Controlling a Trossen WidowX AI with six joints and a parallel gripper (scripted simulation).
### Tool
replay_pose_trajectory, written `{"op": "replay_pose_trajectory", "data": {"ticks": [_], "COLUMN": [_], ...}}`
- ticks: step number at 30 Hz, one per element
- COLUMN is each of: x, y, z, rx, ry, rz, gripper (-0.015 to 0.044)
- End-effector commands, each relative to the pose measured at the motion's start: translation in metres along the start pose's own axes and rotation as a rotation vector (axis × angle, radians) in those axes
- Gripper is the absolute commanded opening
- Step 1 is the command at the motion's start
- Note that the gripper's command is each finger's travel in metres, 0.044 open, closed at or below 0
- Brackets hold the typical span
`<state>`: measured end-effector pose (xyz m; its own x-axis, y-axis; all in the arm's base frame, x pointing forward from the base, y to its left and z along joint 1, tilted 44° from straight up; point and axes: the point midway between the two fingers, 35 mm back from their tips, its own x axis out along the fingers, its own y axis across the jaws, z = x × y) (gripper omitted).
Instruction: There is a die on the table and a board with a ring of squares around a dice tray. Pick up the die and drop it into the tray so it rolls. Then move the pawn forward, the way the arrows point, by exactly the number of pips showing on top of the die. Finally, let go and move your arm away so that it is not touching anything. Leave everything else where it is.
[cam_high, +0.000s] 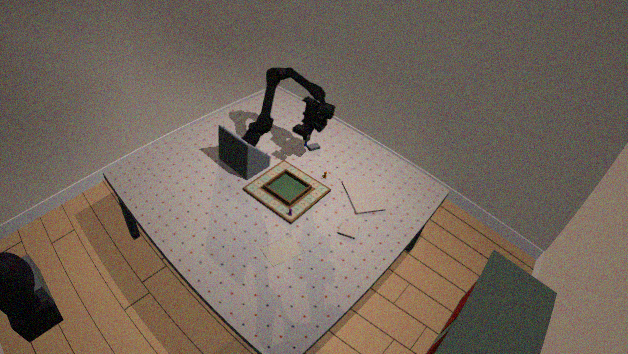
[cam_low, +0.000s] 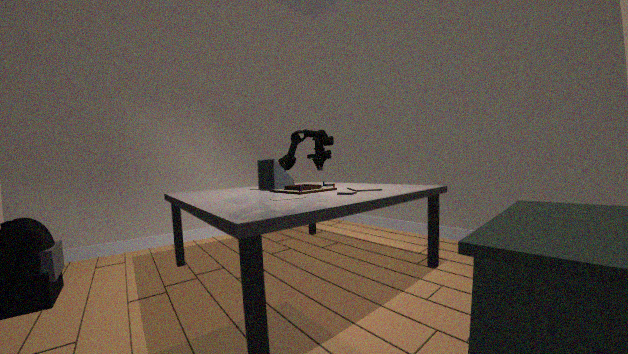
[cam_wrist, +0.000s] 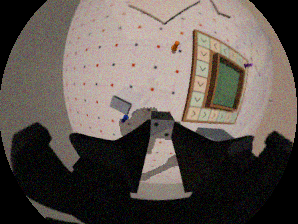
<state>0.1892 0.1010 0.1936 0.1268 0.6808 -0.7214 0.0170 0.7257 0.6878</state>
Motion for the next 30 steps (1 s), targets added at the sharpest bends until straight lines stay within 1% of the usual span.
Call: {"op": "replay_pose_trajectory", "data": {"ticks": [1, 16, 30], "x": [-0.007, 0.002, 0.010], "y": [0.002, -0.057, -0.127], "z": [-0.001, 0.047, 0.076], "rx": [-0.002, 0.463, 0.856], "ry": [-0.004, -0.029, -0.056], "rz": [0.009, -0.026, -0.037], "gripper": [0.0000, 0.0000, 0.0000]}}
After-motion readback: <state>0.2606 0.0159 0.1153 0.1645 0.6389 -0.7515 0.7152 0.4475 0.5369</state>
